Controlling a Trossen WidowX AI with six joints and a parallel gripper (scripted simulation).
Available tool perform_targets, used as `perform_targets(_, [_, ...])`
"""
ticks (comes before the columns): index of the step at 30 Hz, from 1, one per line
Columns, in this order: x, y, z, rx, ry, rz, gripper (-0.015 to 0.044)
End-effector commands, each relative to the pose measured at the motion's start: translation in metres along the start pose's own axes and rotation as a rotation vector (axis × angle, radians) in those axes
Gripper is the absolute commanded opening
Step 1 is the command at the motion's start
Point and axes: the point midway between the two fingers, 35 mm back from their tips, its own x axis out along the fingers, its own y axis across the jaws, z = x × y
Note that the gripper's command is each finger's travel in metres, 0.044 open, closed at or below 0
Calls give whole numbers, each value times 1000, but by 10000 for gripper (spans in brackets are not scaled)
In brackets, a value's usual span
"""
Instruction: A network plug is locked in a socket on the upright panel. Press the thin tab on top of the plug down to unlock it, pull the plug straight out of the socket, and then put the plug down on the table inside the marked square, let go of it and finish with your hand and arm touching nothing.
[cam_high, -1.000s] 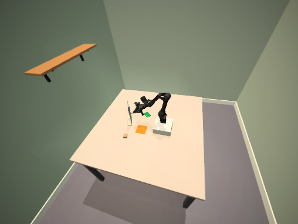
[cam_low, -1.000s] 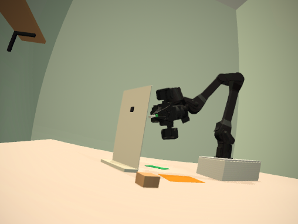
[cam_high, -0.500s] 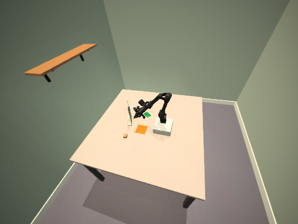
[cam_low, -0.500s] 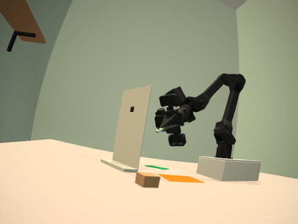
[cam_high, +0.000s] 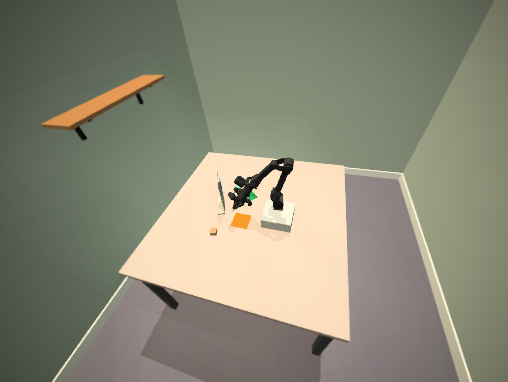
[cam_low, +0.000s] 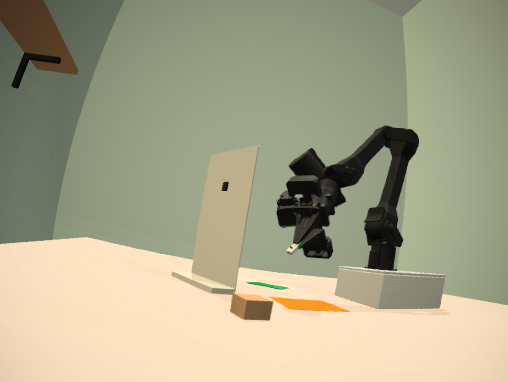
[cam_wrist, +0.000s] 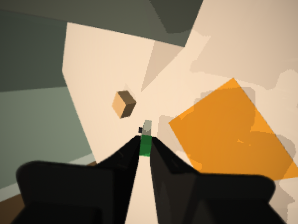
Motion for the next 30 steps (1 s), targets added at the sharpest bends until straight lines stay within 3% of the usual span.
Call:
perform_targets(1, [3, -10, -11, -38, 7, -65, 0])
perform_targets(10, [4, -31, -32, -131, 24, -211, 0])
perform_targets(30, [17, -42, -30, -130, 27, -214, 0])
